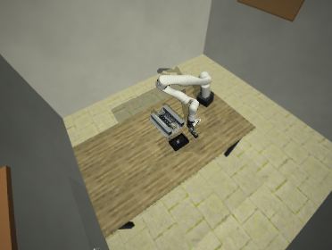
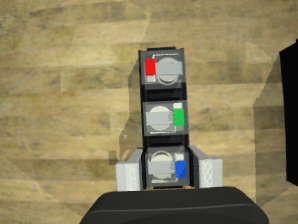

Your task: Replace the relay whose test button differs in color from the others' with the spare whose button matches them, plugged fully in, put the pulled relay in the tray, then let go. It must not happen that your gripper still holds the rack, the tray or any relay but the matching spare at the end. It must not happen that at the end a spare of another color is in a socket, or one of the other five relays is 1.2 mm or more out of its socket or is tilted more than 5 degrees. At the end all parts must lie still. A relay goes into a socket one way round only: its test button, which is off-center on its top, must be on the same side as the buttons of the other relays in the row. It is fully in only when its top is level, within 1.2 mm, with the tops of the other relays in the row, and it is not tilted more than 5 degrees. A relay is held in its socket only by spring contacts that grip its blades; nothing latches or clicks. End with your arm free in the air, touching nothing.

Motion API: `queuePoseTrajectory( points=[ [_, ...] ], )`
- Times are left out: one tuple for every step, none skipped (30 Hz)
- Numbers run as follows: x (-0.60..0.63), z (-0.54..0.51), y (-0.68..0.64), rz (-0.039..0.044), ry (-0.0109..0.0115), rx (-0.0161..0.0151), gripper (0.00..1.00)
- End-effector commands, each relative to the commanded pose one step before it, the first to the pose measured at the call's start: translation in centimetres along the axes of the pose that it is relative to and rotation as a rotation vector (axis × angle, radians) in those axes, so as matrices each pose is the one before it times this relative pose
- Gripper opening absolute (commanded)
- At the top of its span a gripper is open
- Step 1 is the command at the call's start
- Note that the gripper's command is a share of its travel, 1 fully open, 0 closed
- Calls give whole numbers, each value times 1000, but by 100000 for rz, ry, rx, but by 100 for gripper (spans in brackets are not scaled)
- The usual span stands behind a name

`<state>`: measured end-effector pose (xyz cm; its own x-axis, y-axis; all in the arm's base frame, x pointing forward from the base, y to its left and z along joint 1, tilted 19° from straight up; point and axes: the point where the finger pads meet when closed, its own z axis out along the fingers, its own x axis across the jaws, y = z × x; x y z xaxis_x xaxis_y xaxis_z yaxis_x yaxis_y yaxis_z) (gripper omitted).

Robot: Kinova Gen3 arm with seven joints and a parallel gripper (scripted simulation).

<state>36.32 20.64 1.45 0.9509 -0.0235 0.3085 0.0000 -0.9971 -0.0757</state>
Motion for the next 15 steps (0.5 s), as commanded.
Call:
queuePoseTrajectory(
  points=[
    [36,-38,-17,-30,114,31,0],
    [0,0,0,0,0,0,0],
    [0,0,0,0,0,0,0],
    [0,0,0,0,0,0,0],
    [0,-133,0,2,2,-1,0],
    [0,-133,0,2,2,-1,0],
    [0,-133,0,2,2,-1,0],
    [0,-133,0,2,2,-1,0],
    [0,-133,0,2,2,-1,0],
    [0,-133,0,2,2,-1,0],
    [0,-133,0,2,2,-1,0],
    [0,-133,0,2,2,-1,0],
    [0,-133,0,2,2,-1,0],
    [0,-133,0,2,2,-1,0],
    [0,-133,0,2,2,-1,0]
  ],
)
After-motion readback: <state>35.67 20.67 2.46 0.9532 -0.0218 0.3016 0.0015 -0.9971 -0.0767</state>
